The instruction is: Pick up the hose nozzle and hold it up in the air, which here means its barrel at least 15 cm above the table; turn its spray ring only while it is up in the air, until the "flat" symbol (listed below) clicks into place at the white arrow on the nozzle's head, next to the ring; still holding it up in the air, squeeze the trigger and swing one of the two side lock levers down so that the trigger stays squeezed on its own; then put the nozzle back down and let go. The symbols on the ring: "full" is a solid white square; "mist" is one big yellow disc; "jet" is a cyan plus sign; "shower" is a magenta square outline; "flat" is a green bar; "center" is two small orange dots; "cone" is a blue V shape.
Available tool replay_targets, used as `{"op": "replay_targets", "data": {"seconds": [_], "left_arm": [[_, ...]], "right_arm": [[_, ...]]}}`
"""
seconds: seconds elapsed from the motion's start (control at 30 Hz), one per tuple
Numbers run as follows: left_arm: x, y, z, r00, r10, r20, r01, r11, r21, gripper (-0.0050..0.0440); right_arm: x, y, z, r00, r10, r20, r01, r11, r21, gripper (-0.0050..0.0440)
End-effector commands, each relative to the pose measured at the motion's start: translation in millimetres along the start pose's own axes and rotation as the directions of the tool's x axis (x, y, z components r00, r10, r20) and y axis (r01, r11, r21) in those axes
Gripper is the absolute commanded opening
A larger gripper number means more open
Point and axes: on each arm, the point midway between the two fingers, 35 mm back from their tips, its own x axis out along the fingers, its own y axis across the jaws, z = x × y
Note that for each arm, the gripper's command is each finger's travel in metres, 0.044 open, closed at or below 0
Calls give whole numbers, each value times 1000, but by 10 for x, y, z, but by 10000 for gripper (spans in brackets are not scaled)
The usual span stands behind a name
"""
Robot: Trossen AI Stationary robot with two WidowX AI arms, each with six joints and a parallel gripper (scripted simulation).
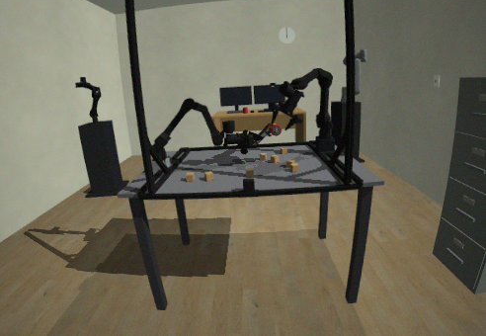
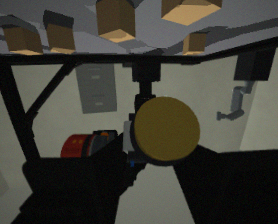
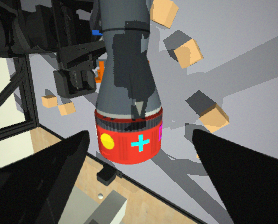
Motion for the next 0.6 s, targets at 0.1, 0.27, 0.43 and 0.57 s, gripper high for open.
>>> {"op": "replay_targets", "data": {"seconds": [0.1, 0.27, 0.43, 0.57], "left_arm": [[23, -1, -106, 999, -3, -32, 3, 1000, -3, 0], [23, -1, -106, 999, -3, -32, 3, 1000, -3, 0], [23, -1, -106, 999, -3, -32, 3, 1000, -3, 0], [23, -1, -106, 999, -3, -32, 3, 1000, -3, 0]], "right_arm": [[-256, 40, -13, 1000, 24, -11, -24, 1000, 9, 400], [-407, 23, -11, 1000, 24, -11, -24, 1000, 9, 400], [-454, 17, -10, 1000, 24, -11, -24, 1000, 9, 400], [-453, 9, -10, 1000, 24, -11, -24, 1000, 9, 400]]}}
